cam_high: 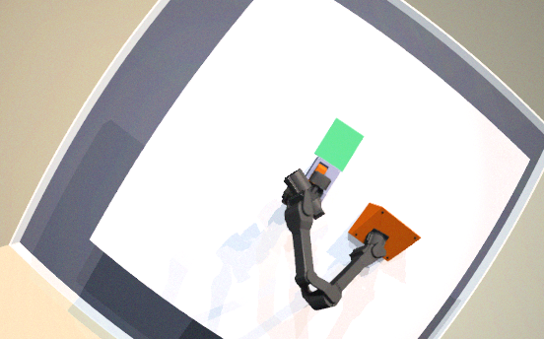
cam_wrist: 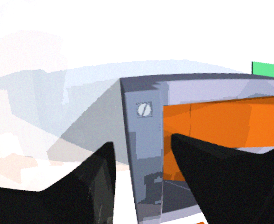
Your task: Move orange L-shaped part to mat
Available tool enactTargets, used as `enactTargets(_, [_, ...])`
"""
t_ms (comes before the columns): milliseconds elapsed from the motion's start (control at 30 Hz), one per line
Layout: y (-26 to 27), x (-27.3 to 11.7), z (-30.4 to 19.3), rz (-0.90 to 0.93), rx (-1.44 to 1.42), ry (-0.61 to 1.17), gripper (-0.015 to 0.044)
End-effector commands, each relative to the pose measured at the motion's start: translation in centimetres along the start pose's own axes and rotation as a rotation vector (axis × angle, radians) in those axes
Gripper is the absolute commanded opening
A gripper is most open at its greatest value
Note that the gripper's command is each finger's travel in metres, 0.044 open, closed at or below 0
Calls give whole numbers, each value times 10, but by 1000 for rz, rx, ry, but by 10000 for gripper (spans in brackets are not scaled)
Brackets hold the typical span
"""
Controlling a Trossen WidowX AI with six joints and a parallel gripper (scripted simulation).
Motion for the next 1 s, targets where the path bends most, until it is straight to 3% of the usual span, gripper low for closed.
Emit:
enactTargets(0, [0, 9, -1, 2, 5, 2, 180])
enactTargets(967, [12, 2, 0, 3, 6, 2, 180])
Point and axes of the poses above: the point midway between the two fingers, 35 mm back from their tips, its own x axis out along the fingers, its own y axis across the jaws, z = x × y, the point moved 4 cm from there along -x, back along the fingers, and after that the axes turned 8 degrees about -x, right-handed, at the moved point
